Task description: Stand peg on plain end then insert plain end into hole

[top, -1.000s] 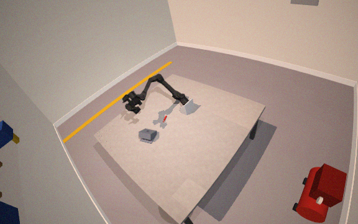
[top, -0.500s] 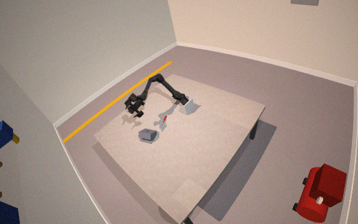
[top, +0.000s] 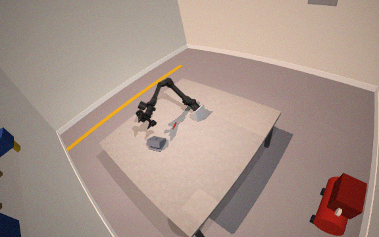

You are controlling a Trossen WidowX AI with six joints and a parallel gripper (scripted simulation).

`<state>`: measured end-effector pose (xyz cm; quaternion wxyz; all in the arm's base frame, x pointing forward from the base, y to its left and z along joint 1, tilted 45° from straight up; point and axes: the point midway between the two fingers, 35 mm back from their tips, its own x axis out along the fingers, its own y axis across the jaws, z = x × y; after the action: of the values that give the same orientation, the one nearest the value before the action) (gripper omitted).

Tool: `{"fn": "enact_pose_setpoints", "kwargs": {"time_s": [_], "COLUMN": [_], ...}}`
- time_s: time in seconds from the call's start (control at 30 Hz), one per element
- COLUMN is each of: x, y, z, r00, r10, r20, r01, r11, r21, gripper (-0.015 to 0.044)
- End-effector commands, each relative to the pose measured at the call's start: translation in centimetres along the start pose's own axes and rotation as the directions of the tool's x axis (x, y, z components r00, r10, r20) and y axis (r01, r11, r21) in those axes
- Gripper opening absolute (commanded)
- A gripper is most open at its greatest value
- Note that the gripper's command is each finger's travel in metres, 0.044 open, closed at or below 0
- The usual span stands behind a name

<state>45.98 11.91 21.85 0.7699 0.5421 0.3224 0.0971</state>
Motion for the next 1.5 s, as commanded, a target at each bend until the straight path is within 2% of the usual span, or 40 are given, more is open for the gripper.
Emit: {"fn": "enact_pose_setpoints", "kwargs": {"time_s": [0.0, 0.37, 0.7, 1.1, 1.47], "x": [0.1, -0.2, -1.4, -3.8, -6.9], "y": [-1.7, -6.1, -10.0, -14.2, -17.2], "z": [-0.4, -1.5, -2.6, -3.8, -4.6], "r00": [0.997, 0.954, 0.871, 0.723, 0.552], "r10": [-0.079, -0.294, -0.481, -0.675, -0.809], "r20": [0.018, 0.06, 0.096, 0.144, 0.201], "r01": [0.08, 0.3, 0.484, 0.64, 0.684], "r11": [0.996, 0.936, 0.812, 0.578, 0.302], "r21": [-0.049, -0.186, -0.326, -0.506, -0.664], "gripper": [0.044, 0.044, 0.044, 0.044, 0.044]}}
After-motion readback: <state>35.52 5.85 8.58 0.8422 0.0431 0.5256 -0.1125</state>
